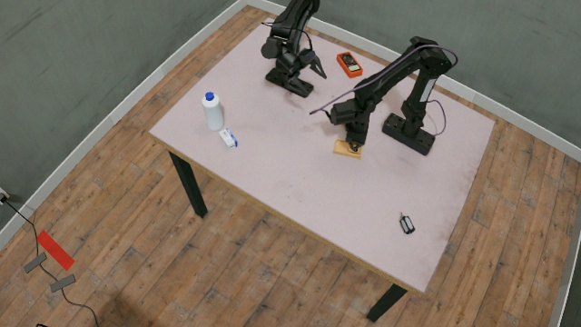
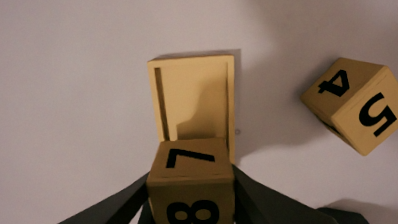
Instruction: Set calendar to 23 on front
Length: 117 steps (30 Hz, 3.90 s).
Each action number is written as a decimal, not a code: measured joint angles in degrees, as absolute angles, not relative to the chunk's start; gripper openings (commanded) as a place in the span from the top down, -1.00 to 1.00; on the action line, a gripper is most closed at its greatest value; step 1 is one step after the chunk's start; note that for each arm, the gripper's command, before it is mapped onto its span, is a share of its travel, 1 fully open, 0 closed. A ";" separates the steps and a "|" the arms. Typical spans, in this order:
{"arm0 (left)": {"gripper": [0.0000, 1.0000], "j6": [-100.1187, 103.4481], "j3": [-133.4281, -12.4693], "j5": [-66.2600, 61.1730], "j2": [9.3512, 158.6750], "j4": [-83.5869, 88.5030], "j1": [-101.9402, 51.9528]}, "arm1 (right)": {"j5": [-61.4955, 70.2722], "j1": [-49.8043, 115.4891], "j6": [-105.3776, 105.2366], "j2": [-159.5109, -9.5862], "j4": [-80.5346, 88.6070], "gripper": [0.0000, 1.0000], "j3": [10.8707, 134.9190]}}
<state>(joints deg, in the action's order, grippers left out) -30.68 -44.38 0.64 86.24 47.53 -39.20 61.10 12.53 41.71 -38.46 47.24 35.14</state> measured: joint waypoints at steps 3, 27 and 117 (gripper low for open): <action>0.20 -30.65 -44.38 0.64 86.24 47.42 -39.20 | 61.10 12.53 41.71 -38.46 47.24 -1.00 35.14; 0.20 -30.06 -42.35 0.47 87.22 43.38 -39.66 | 61.12 12.53 41.80 -38.46 47.31 -1.00 35.14; -0.38 -30.30 -55.44 0.23 82.65 63.83 -39.83 | 32.12 27.62 19.09 -24.01 67.81 -1.00 48.93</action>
